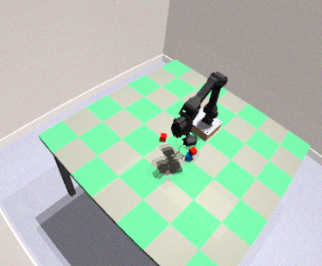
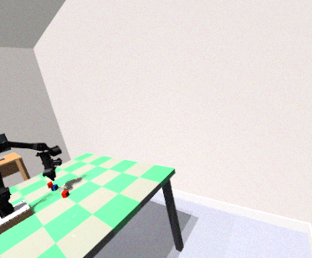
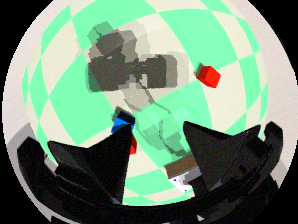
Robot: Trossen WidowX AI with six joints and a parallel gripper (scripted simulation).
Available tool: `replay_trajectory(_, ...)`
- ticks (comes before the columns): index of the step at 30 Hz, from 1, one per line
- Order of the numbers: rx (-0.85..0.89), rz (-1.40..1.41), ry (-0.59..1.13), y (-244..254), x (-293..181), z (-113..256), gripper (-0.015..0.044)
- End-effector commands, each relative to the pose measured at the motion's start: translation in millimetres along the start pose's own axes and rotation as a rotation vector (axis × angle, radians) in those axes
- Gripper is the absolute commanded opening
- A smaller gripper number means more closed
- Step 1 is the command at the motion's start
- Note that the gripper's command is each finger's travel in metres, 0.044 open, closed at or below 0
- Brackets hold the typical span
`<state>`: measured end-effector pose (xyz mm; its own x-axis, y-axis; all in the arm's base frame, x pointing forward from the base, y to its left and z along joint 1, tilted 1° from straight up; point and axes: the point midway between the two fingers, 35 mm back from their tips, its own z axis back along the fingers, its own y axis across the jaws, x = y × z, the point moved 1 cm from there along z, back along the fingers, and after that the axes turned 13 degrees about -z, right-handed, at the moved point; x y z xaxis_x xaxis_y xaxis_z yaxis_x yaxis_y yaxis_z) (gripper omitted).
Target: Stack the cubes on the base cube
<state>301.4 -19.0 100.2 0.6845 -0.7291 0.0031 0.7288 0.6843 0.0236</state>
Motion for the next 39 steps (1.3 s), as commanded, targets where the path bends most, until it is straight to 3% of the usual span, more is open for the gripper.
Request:
replay_trajectory(1, -0.008, -0.126, 0.004, -22.8, 26.6, 4.9, 0.0265)
replay_trajectory(12, -0.011, -0.439, -0.003, -98.0, 81.0, 23.9, 0.0265)
replay_trajectory(18, -0.012, -0.458, -0.003, -103.1, 83.7, 23.5, 0.0265)
replay_trajectory(26, -0.012, -0.458, -0.003, -103.8, 83.6, -35.8, 0.0265)
replay_trajectory(39, -0.012, -0.458, -0.003, -104.1, 83.4, -52.3, 0.0265)
